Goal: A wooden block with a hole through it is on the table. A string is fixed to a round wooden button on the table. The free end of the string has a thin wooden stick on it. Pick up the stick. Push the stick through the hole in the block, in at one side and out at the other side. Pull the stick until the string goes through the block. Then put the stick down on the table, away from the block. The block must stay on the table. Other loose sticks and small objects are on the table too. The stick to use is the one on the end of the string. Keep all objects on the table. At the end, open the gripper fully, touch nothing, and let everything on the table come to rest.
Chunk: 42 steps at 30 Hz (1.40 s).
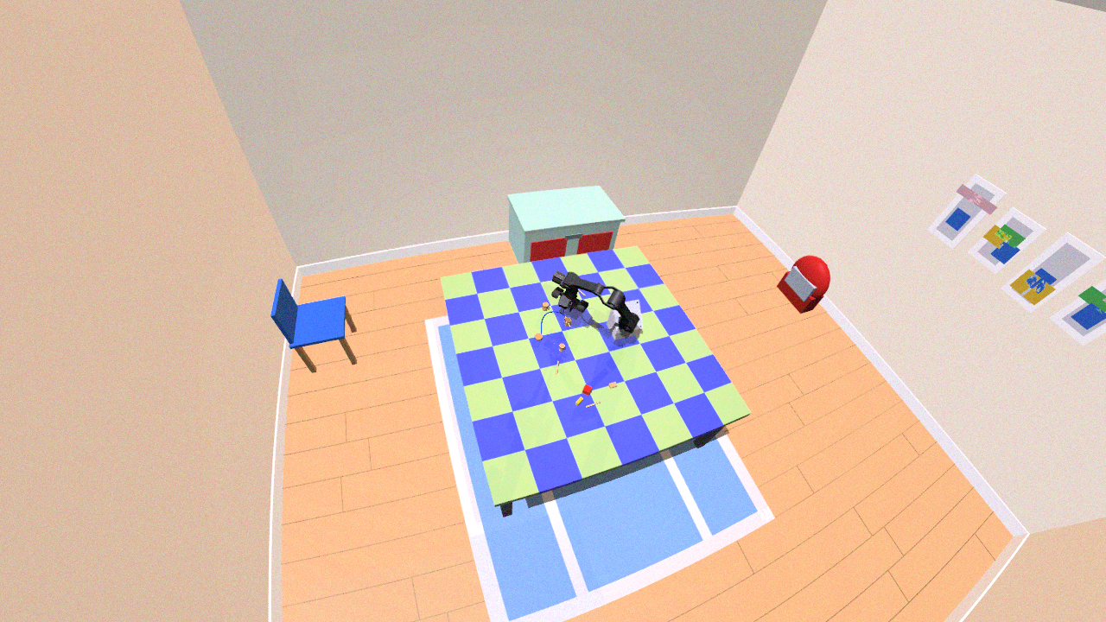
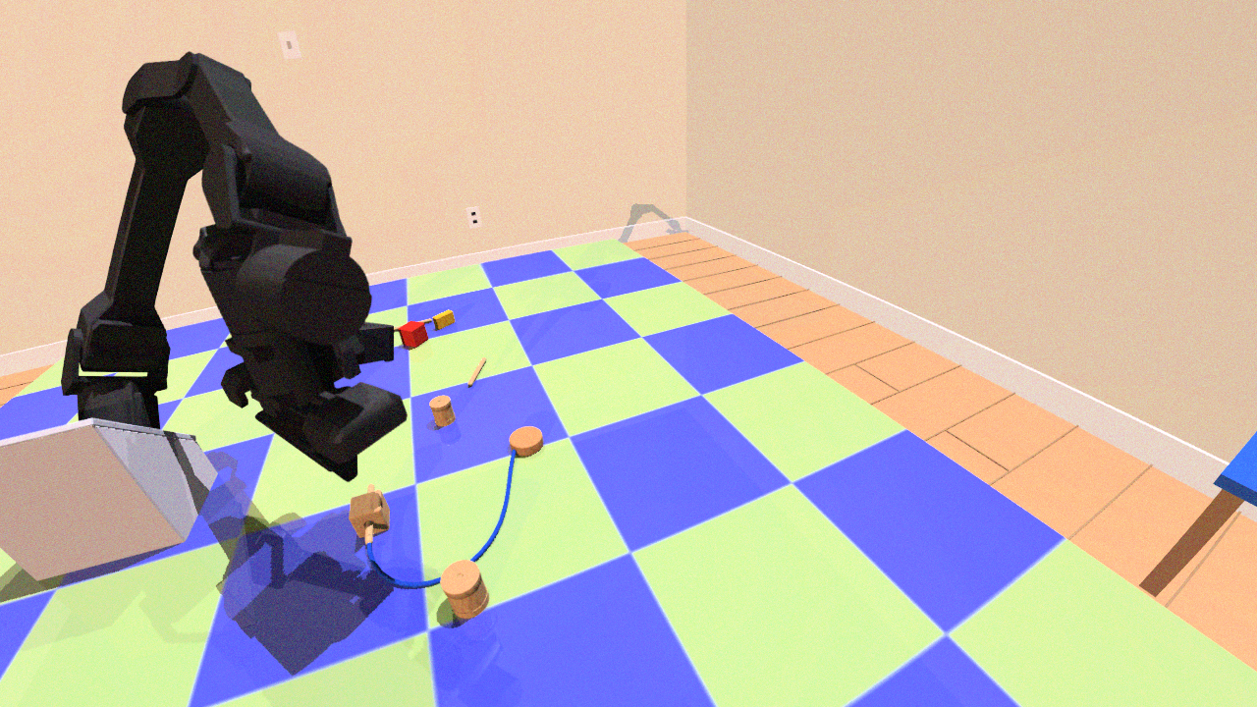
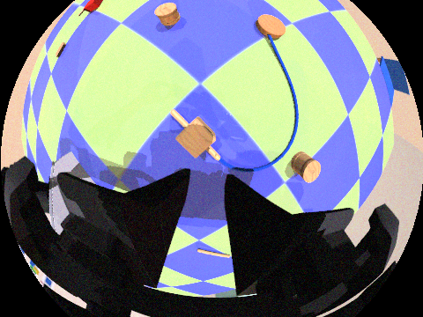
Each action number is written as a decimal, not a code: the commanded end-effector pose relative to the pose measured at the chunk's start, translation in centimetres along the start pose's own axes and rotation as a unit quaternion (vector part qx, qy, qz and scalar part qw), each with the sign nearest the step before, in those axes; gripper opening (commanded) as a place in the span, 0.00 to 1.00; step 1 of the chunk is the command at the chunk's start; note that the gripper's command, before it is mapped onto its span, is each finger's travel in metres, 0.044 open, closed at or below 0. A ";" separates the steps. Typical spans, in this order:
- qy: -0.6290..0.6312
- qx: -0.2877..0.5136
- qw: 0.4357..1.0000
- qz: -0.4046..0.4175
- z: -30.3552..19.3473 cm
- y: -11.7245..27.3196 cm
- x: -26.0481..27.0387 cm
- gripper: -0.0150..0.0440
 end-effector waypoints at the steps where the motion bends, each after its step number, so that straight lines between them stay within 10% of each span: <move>1: -0.337 -0.005 0.942 -0.001 1.3 0.3 0.9 0.46; 25: -0.902 0.000 0.431 0.010 3.5 0.2 2.8 0.46; 42: -0.905 0.000 0.425 0.010 3.5 0.2 2.8 0.46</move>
Point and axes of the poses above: the point midway between the two fingers, 35 mm back from their tips, its own y axis back along the fingers, its own x axis across the jaws, z = x × y, the point moved 2 cm from there along y, back along the fingers, and after that the axes turned 14 degrees about y, right-handed, at the moved point
